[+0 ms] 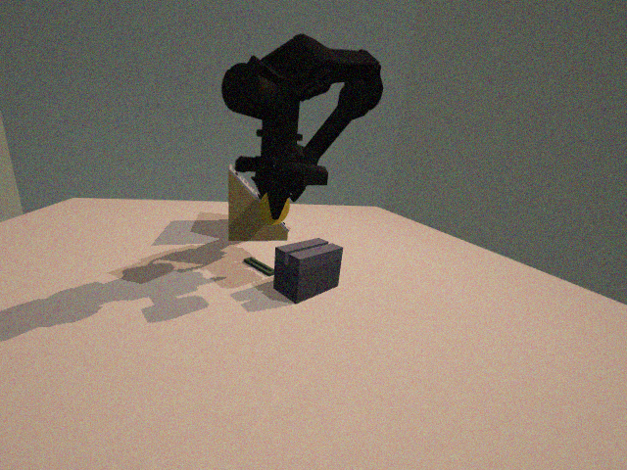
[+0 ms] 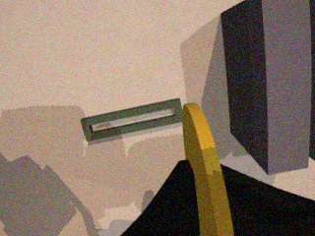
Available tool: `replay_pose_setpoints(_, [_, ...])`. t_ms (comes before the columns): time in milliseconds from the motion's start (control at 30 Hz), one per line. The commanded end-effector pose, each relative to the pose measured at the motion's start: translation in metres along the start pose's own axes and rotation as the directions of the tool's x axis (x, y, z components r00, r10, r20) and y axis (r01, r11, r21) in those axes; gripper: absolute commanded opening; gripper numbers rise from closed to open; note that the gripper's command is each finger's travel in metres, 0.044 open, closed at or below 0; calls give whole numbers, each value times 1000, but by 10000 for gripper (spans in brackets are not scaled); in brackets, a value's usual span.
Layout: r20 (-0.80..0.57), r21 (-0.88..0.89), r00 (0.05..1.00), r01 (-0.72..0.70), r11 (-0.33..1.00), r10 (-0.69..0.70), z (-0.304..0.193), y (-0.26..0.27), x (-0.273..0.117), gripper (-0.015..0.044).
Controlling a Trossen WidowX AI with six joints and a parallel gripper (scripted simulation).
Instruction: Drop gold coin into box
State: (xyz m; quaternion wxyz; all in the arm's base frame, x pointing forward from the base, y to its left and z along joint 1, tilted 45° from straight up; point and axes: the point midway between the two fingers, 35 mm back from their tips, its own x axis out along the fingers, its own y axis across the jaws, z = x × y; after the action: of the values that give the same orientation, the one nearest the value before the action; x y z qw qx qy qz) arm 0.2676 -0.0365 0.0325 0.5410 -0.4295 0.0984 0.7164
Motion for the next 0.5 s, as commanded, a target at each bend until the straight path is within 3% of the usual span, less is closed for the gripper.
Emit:
replay_pose_setpoints(0, [-2,0,1000,5,1000,-5,1,-10,-1,0])
replay_pose_setpoints(467, [0,-2,1000,7,1000,-7,9,-44,-1,0])
